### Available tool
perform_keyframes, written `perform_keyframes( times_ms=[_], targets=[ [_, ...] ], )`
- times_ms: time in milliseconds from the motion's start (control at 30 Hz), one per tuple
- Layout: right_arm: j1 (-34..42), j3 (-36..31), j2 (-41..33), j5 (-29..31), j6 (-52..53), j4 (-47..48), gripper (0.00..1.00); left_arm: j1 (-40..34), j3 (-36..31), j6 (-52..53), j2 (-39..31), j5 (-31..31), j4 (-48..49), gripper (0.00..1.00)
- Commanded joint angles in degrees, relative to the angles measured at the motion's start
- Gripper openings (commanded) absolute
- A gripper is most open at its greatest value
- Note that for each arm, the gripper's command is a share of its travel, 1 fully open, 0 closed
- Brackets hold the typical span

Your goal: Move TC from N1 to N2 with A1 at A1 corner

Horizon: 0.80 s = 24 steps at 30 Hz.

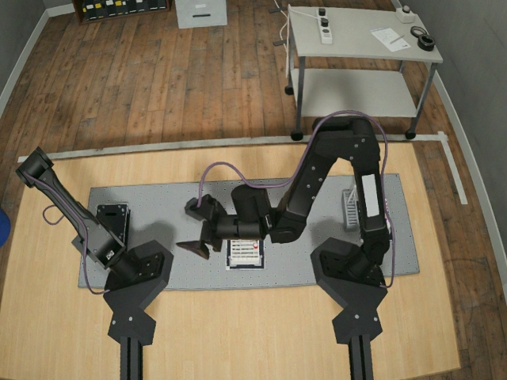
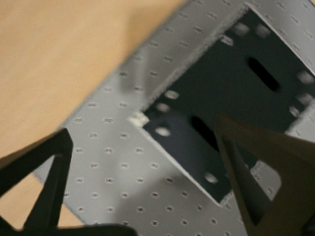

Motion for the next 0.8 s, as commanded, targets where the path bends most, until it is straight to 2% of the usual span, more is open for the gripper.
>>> perform_keyframes(
  times_ms=[0,100,267,433,767],
  targets=[
    [0.9,-0.7,-0.5,-0.6,-0.4,1.9,1.00,-4.8,1.4,5.2,2.4,2.2,-2.9,1.00],
    [0.9,-0.7,-0.5,-0.6,-0.4,1.9,1.00,-6.6,1.8,6.4,2.9,2.4,-3.5,1.00],
    [0.9,-0.7,-0.5,-0.6,-0.4,1.9,1.00,-17.5,4.5,13.6,5.6,3.7,-8.1,1.00],
    [0.9,-0.7,-0.5,-0.6,-0.4,1.9,1.00,-25.3,6.8,20.5,8.0,4.5,-12.7,1.00],
    [0.9,-0.7,-0.5,-0.6,-0.4,1.9,1.00,-35.5,9.8,33.2,12.3,5.2,-21.0,1.00]
  ],
)
